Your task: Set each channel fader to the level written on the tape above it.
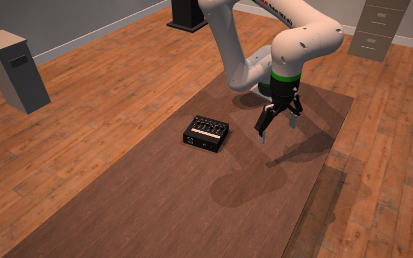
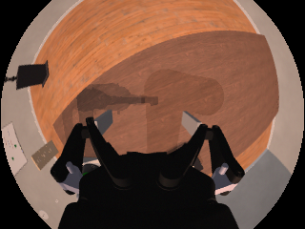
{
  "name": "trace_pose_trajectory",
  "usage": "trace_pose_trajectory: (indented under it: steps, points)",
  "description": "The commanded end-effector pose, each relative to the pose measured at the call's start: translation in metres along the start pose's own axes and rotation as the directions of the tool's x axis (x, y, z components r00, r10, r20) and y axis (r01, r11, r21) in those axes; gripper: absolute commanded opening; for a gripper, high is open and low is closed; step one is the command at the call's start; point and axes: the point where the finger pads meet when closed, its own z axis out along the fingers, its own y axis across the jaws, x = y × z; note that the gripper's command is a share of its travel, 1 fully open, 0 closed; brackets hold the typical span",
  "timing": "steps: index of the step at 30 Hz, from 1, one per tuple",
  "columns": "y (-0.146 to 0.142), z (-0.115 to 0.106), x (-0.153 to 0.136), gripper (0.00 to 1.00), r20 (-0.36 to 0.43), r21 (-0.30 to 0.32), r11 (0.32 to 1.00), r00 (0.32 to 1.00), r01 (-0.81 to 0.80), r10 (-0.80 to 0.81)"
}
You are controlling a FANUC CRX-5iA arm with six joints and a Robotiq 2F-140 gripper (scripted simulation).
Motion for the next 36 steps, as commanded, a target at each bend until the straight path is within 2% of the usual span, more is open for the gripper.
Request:
trace_pose_trajectory:
  steps: [1,2,3,4,6,7,9,10,12,13,15,16,18,19,20,21,22,23,24,25,26,29,36]
  points:
    - [0.027,0.0,-0.021,1.0,-0.005,0.002,0.994,0.994,-0.107,0.107]
    - [0.048,-0.002,-0.044,1.0,-0.007,0.001,0.978,0.978,-0.209,0.209]
    - [0.048,-0.002,-0.044,1.0,-0.007,0.001,0.978,0.978,-0.209,0.209]
    - [0.067,-0.003,-0.069,1.0,-0.011,-0.001,0.95,0.95,-0.313,0.313]
    - [0.068,-0.003,-0.069,1.0,-0.011,-0.001,0.95,0.95,-0.313,0.313]
    - [0.085,-0.006,-0.094,1.0,-0.015,-0.004,0.91,0.91,-0.414,0.414]
    - [0.086,-0.006,-0.095,1.0,-0.015,-0.004,0.91,0.91,-0.414,0.414]
    - [0.101,-0.008,-0.121,1.0,-0.021,-0.008,0.861,0.86,-0.509,0.509]
    - [0.101,-0.008,-0.122,1.0,-0.021,-0.008,0.861,0.86,-0.509,0.509]
    - [0.115,-0.012,-0.148,1.0,-0.028,-0.012,0.804,0.804,-0.595,0.594]
    - [0.115,-0.012,-0.148,1.0,-0.028,-0.012,0.804,0.804,-0.595,0.594]
    - [0.125,-0.015,-0.173,1.0,-0.036,-0.016,0.743,0.743,-0.669,0.668]
    - [0.125,-0.015,-0.173,1.0,-0.036,-0.016,0.743,0.743,-0.669,0.668]
    - [0.133,-0.019,-0.196,1.0,-0.044,-0.02,0.682,0.682,-0.731,0.73]
    - [0.133,-0.019,-0.196,1.0,-0.044,-0.02,0.682,0.682,-0.731,0.73]
    - [0.139,-0.022,-0.216,1.0,-0.053,-0.023,0.625,0.625,-0.78,0.779]
    - [0.139,-0.022,-0.216,1.0,-0.053,-0.023,0.625,0.625,-0.78,0.779]
    - [0.144,-0.025,-0.233,1.0,-0.06,-0.026,0.574,0.574,-0.818,0.816]
    - [0.144,-0.025,-0.233,1.0,-0.06,-0.026,0.574,0.574,-0.818,0.816]
    - [0.146,-0.028,-0.246,1.0,-0.067,-0.028,0.532,0.533,-0.846,0.844]
    - [0.146,-0.028,-0.246,1.0,-0.067,-0.028,0.532,0.533,-0.846,0.844]
    - [0.15,-0.032,-0.266,1.0,-0.077,-0.03,0.466,0.467,-0.884,0.881]
    - [0.15,-0.032,-0.268,1.0,-0.078,-0.031,0.46,0.461,-0.887,0.884]
